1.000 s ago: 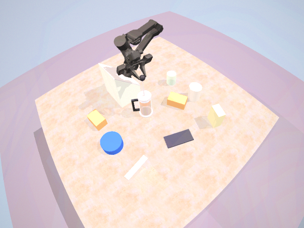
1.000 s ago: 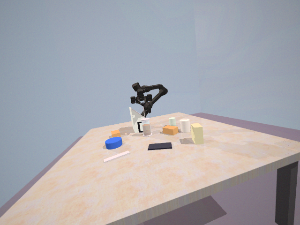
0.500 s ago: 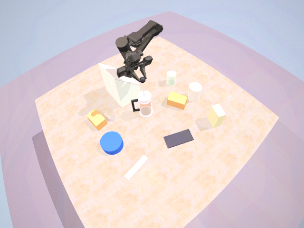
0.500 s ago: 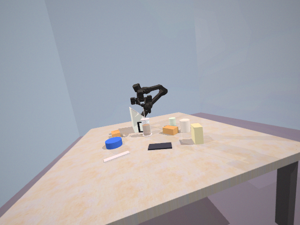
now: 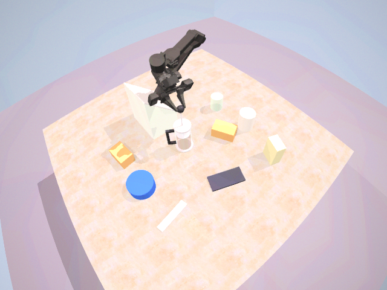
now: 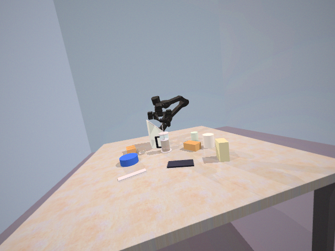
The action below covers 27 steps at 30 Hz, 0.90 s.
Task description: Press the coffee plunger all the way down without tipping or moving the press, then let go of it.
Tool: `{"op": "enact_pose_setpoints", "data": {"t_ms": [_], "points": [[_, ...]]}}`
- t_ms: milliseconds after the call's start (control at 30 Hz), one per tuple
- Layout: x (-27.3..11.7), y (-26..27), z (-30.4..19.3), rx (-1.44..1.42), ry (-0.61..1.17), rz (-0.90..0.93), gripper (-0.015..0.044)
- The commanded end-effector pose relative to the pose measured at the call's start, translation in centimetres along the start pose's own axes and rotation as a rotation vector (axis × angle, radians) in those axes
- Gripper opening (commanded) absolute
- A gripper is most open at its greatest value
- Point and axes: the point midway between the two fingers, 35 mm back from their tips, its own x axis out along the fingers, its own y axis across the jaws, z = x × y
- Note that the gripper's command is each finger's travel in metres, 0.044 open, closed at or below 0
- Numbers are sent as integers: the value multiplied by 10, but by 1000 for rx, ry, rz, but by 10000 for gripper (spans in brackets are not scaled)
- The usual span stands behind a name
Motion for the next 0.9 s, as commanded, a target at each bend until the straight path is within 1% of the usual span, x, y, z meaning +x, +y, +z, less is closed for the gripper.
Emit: {"op": "enact_pose_setpoints", "data": {"t_ms": [0, 867], "points": [[8, -3, -19, 26, 34, -11, 126], [34, -3, -53, 29, 25, -8, 126]]}}
